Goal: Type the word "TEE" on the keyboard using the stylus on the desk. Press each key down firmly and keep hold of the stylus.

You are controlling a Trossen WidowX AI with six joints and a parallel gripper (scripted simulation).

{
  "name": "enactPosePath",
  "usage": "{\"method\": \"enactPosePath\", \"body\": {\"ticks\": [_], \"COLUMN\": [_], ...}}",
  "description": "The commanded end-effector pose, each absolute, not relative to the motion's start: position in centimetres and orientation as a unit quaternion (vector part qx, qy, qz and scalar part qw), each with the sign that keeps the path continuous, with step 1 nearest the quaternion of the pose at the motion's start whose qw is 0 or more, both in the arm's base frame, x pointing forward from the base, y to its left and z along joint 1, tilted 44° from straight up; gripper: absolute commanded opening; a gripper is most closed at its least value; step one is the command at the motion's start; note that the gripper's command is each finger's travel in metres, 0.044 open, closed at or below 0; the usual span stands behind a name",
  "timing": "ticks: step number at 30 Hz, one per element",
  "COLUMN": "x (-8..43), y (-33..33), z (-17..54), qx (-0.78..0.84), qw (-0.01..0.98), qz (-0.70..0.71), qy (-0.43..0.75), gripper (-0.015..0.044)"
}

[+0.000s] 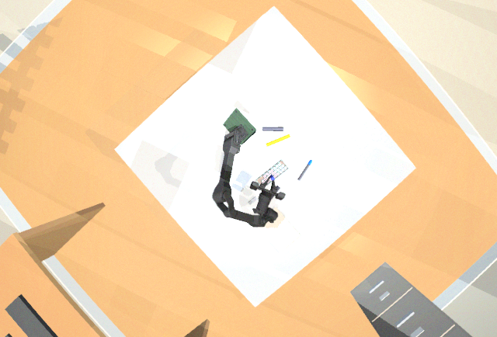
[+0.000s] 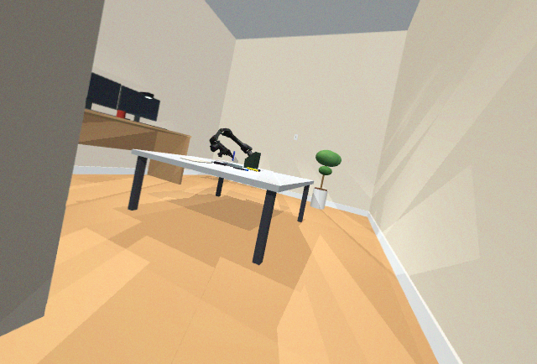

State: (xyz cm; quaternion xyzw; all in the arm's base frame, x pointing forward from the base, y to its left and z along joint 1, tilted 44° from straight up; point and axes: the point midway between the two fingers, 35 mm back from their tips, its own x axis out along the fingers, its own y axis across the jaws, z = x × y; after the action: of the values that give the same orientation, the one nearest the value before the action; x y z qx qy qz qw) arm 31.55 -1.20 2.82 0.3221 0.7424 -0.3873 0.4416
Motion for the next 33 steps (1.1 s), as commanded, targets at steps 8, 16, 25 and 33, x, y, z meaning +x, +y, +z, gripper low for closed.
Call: {"method": "enactPosePath", "body": {"ticks": [8, 16, 25, 33], "x": [31.4, 31.9, 33.2, 33.3], "y": [0.0, 0.3, -0.1, -0.5], "z": [4.0, 4.1, 3.2, 2.8], "qx": [0.322, 0.323, 0.325, 0.325], "qw": [0.446, 0.444, 0.440, 0.440], "qz": [-0.383, -0.385, -0.387, -0.387], "qy": [0.742, 0.742, 0.742, 0.742], "gripper": [0.0071, 0.0000, 0.0000, 0.0000]}}
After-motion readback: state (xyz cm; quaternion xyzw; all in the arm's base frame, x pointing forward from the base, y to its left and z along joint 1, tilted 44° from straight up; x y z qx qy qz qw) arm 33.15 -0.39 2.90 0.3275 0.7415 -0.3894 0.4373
